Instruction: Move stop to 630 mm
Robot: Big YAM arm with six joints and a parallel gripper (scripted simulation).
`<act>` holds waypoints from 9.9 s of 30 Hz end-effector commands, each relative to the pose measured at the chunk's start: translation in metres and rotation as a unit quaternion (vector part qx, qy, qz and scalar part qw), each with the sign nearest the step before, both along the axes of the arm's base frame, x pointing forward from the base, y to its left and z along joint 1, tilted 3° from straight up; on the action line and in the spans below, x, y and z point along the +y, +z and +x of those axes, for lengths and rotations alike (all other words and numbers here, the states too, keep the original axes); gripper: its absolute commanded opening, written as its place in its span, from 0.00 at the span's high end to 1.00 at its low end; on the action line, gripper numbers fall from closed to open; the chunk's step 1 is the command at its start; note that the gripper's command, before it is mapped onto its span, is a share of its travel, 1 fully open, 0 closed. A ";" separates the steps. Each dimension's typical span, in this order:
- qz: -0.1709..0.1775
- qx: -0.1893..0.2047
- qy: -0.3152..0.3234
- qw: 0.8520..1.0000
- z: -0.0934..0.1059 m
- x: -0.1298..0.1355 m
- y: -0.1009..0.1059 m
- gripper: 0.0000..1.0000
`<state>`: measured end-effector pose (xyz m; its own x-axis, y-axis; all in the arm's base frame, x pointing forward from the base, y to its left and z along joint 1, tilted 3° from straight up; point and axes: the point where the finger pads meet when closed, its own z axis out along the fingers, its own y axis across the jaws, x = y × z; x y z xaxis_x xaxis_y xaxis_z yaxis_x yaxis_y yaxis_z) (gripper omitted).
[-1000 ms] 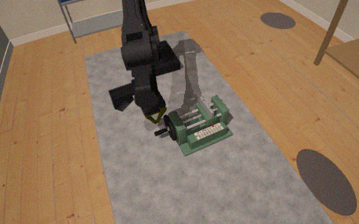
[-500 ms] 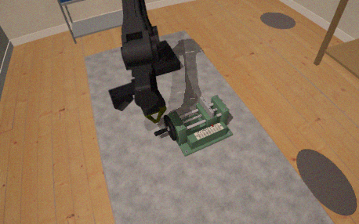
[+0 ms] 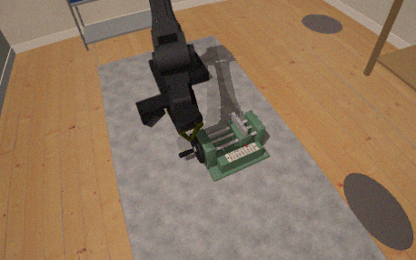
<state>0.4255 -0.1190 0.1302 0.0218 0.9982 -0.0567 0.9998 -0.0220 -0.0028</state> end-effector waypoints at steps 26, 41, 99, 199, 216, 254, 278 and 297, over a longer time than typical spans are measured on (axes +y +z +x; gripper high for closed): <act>-0.005 -0.035 -0.009 0.999 0.087 0.059 0.022 0.47; -0.005 -0.035 -0.008 0.999 0.087 0.060 0.022 0.47; -0.005 -0.035 -0.008 0.999 0.087 0.060 0.022 0.47; -0.004 -0.010 -0.001 1.000 -0.012 -0.032 -0.067 0.47; -0.004 -0.010 0.001 1.000 -0.012 -0.033 -0.111 0.47; -0.006 -0.016 0.000 1.000 -0.011 -0.034 -0.106 0.47; -0.005 -0.015 0.002 1.000 -0.010 -0.031 -0.108 0.94; -0.005 -0.015 0.002 1.000 -0.010 -0.031 -0.108 0.94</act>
